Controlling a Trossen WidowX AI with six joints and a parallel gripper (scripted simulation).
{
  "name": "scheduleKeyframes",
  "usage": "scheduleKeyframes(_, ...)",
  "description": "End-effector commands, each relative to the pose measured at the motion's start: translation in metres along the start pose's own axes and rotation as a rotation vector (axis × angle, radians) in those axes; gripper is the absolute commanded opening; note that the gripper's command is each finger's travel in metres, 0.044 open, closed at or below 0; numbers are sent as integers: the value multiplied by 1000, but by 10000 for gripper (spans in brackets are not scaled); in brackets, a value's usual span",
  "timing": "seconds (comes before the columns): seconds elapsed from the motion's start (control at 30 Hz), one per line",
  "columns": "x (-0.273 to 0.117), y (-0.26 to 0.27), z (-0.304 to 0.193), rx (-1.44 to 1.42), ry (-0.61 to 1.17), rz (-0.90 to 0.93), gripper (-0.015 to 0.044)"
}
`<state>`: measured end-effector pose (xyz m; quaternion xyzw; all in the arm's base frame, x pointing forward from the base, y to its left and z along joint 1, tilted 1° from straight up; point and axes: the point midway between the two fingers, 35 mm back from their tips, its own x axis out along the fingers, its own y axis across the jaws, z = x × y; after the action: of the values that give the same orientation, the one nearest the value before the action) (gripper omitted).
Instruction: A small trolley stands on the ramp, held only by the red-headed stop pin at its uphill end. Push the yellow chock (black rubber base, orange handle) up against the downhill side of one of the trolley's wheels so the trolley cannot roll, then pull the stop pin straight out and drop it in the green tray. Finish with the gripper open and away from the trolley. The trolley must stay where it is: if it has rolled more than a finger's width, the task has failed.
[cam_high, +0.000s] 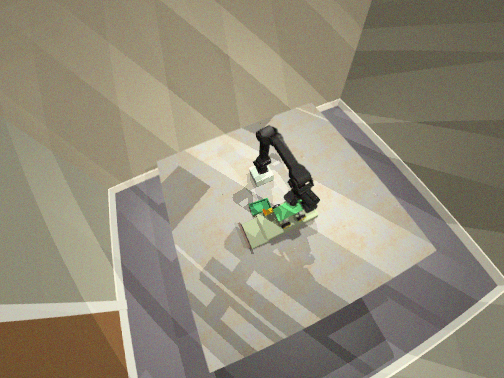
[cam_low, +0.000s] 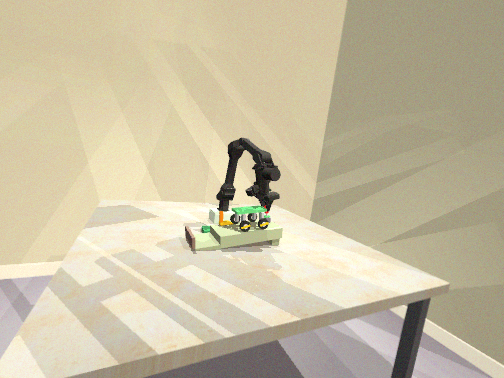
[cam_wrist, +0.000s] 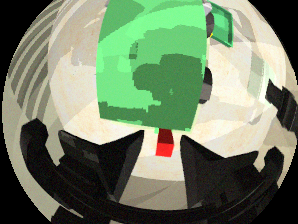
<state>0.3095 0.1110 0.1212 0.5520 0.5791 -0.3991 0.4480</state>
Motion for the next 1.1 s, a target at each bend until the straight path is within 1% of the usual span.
scheduleKeyframes(0.0,7,-1,-1,5,4,-5,190)
scheduleKeyframes(0.37,19,-2,-2,5,4,-5,190)
scheduleKeyframes(0.53,16,-1,-1,1,1,-2,59)
scheduleKeyframes(0.83,16,-1,-1,1,1,-2,0)
scheduleKeyframes(1.07,11,-1,-2,4,4,-4,0)
